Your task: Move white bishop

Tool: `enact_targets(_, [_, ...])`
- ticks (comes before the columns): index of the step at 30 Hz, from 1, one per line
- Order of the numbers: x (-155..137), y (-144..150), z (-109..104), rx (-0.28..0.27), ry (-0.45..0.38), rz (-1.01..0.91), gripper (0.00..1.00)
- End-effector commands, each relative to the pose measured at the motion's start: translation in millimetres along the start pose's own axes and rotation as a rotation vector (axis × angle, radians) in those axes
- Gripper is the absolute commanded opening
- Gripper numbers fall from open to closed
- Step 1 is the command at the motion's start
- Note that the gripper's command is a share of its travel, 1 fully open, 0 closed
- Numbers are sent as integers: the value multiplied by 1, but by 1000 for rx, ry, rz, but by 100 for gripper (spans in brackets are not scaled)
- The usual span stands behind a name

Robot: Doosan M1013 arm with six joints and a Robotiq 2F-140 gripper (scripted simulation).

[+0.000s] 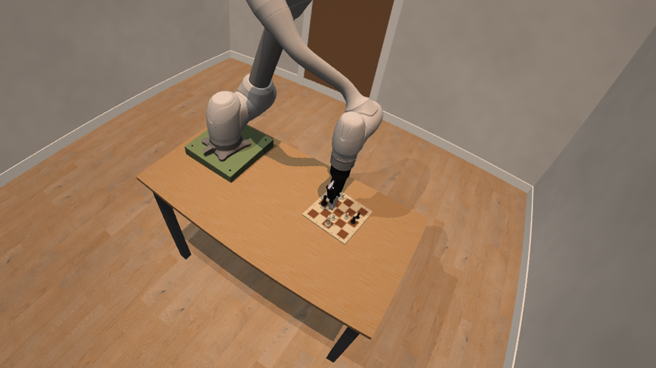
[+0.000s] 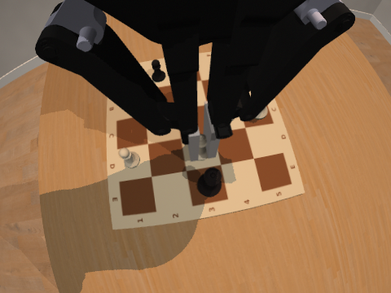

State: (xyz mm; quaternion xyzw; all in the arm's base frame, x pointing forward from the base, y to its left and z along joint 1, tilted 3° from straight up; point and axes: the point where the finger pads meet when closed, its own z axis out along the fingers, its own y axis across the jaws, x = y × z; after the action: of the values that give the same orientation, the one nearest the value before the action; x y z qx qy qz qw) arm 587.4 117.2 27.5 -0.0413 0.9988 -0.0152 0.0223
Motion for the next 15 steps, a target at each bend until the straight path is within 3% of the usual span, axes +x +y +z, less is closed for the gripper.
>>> enact_targets(1, [0, 0, 0, 0, 0, 0, 0])
enact_targets(11, [0, 0, 0, 0, 0, 0, 0])
enact_targets(15, [0, 0, 0, 0, 0, 0, 9])
